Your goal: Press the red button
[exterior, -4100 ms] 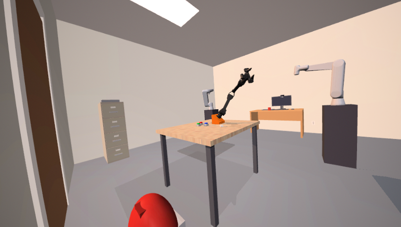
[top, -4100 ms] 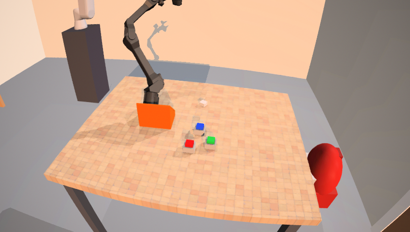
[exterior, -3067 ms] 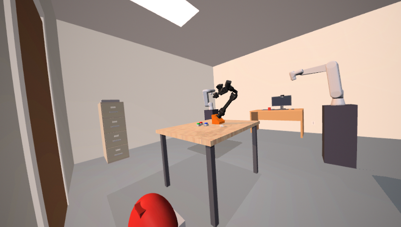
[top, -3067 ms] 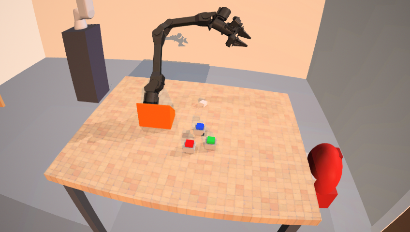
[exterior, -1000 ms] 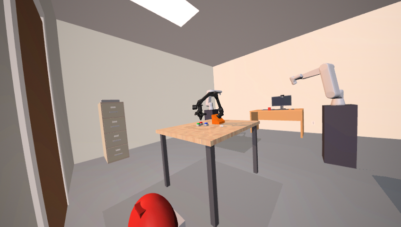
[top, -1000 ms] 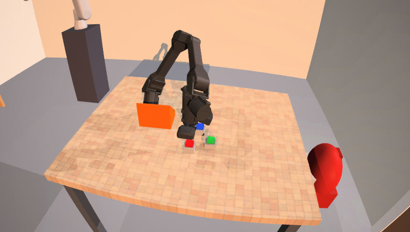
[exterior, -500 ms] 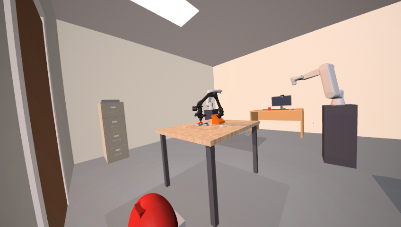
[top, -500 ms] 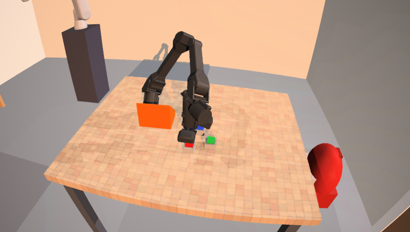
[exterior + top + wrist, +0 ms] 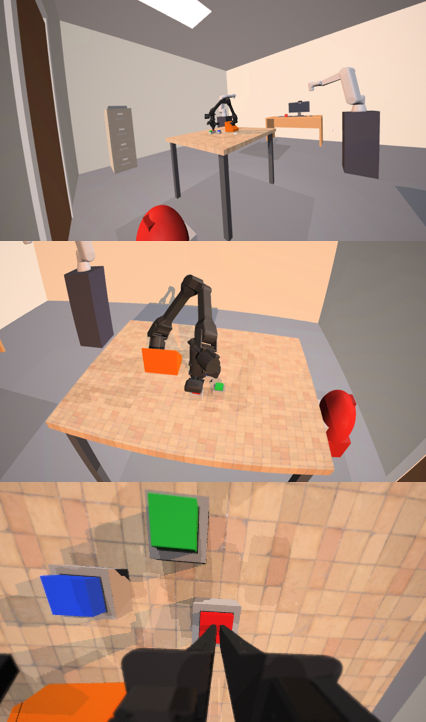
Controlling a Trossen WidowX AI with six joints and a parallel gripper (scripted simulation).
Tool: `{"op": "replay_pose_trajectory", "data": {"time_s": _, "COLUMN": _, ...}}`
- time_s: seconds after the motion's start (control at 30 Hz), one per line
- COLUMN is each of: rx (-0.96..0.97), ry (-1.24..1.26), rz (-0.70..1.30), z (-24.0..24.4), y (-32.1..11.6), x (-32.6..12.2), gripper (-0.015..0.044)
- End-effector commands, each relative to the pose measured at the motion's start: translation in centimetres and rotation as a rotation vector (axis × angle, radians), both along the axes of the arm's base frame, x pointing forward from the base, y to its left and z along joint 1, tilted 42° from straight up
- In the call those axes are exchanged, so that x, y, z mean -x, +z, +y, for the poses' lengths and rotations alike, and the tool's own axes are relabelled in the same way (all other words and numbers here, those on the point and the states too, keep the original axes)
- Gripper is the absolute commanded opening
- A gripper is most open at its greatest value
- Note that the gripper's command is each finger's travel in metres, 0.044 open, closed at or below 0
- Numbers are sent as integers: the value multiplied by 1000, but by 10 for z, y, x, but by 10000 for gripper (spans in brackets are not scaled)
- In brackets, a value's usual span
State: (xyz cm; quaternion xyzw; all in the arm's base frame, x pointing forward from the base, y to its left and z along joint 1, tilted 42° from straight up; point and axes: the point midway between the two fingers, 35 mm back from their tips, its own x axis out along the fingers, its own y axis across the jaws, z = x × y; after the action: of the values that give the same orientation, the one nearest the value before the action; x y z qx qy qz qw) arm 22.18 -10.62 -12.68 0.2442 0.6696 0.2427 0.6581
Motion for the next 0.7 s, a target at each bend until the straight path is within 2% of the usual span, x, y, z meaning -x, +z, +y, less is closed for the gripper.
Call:
{"op": "replay_pose_trajectory", "data": {"time_s": 0.0, "rx": -6, "ry": -6, "rz": 5, "z": 2, "y": 0, "x": 1, "gripper": 20}}
{"op": "replay_pose_trajectory", "data": {"time_s": 0.3, "rx": -6, "ry": -6, "rz": 5, "z": 2, "y": 0, "x": 1, "gripper": 20}}
{"op": "replay_pose_trajectory", "data": {"time_s": 0.43, "rx": -4, "ry": -6, "rz": 5, "z": -19, "y": 24, "x": 0, "gripper": 20}}
{"op": "replay_pose_trajectory", "data": {"time_s": 0.57, "rx": -5, "ry": -6, "rz": 5, "z": -21, "y": 26, "x": 0, "gripper": 20}}
{"op": "replay_pose_trajectory", "data": {"time_s": 0.67, "rx": 12, "ry": -10, "rz": 9, "z": -12, "y": 47, "x": -17, "gripper": 99}}
